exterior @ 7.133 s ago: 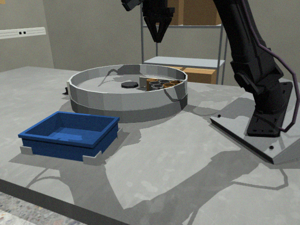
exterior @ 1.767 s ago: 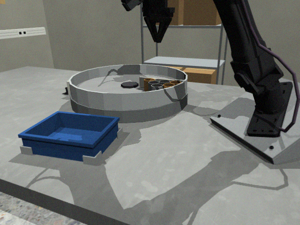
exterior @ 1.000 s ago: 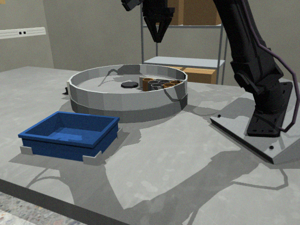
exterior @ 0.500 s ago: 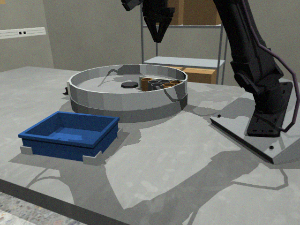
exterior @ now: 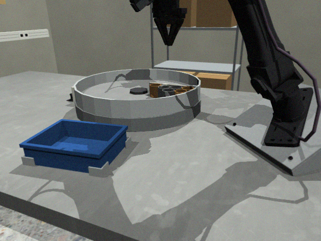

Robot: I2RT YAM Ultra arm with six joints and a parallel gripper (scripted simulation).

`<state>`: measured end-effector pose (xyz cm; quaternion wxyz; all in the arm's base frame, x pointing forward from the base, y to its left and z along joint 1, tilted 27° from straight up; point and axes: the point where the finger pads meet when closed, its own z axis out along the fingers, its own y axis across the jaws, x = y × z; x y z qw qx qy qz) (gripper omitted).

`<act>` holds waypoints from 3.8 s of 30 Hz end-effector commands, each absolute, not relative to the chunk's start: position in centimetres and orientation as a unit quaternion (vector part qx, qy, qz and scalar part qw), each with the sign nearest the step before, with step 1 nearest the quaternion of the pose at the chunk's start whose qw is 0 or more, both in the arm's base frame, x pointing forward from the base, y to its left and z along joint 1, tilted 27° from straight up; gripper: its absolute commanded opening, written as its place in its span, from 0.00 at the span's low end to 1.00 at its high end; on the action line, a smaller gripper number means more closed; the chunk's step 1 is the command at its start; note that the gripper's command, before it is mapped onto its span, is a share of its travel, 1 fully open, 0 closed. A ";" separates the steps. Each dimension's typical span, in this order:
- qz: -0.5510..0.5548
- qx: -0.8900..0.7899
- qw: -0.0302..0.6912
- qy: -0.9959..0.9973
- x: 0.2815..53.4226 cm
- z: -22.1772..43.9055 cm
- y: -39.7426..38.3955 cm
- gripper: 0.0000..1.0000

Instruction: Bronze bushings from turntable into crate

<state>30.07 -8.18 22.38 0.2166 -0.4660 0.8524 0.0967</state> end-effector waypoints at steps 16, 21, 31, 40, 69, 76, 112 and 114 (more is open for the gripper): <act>0.084 -0.462 0.227 0.853 29.4 23.6 -8.4 0.18; 0.084 -0.462 0.227 0.853 29.4 23.6 -8.4 0.18; 0.084 -0.462 0.227 0.853 29.4 23.6 -8.4 0.18; 0.084 -0.462 0.227 0.853 29.4 23.6 -8.4 0.18; 0.084 -0.462 0.227 0.853 29.4 23.6 -8.4 0.18; 0.085 -0.460 0.226 0.854 29.4 23.5 -8.3 0.15; 0.146 -0.190 0.178 0.954 37.3 16.1 -4.1 0.15; 0.143 -0.192 0.190 0.952 37.5 17.0 -4.1 0.15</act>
